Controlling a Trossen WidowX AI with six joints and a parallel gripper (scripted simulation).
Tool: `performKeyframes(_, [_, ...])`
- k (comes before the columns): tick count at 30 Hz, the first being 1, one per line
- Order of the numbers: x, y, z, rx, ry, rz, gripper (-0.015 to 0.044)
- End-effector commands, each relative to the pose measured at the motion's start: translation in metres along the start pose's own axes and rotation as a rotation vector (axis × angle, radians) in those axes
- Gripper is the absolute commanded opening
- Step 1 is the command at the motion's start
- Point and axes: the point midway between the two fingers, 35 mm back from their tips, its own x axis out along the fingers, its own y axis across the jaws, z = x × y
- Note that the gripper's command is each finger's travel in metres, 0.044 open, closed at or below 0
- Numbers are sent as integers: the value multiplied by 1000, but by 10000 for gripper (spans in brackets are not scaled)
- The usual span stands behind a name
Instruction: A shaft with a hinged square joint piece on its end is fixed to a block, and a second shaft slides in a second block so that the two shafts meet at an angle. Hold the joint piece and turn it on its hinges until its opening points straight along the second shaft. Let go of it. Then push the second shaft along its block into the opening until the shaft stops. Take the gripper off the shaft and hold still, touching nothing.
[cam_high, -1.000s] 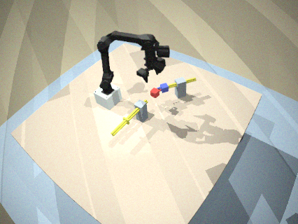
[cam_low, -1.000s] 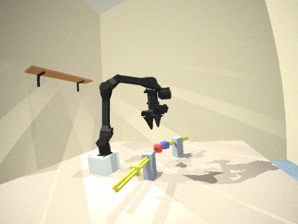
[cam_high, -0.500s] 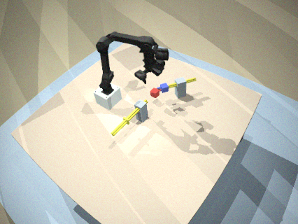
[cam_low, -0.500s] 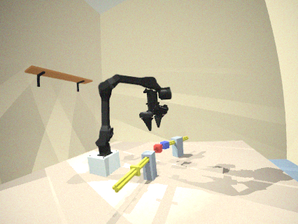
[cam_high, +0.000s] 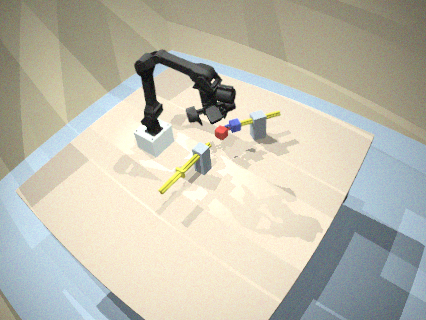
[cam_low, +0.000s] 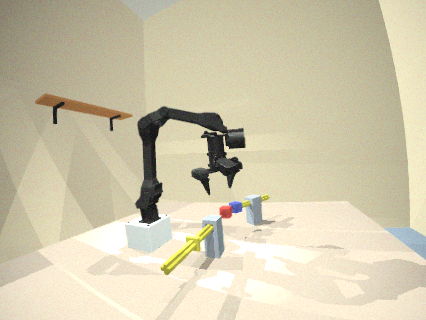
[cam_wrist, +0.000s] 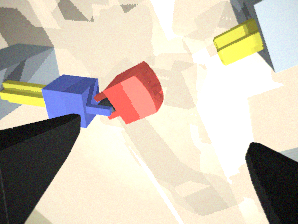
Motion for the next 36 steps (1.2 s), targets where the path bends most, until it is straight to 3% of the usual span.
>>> performKeyframes(1, [2,-6,5,126,28,38,440])
performKeyframes(25, [17,-43,33,862,246,214,440])
performKeyframes(36, [17,-46,36,859,242,220,440])
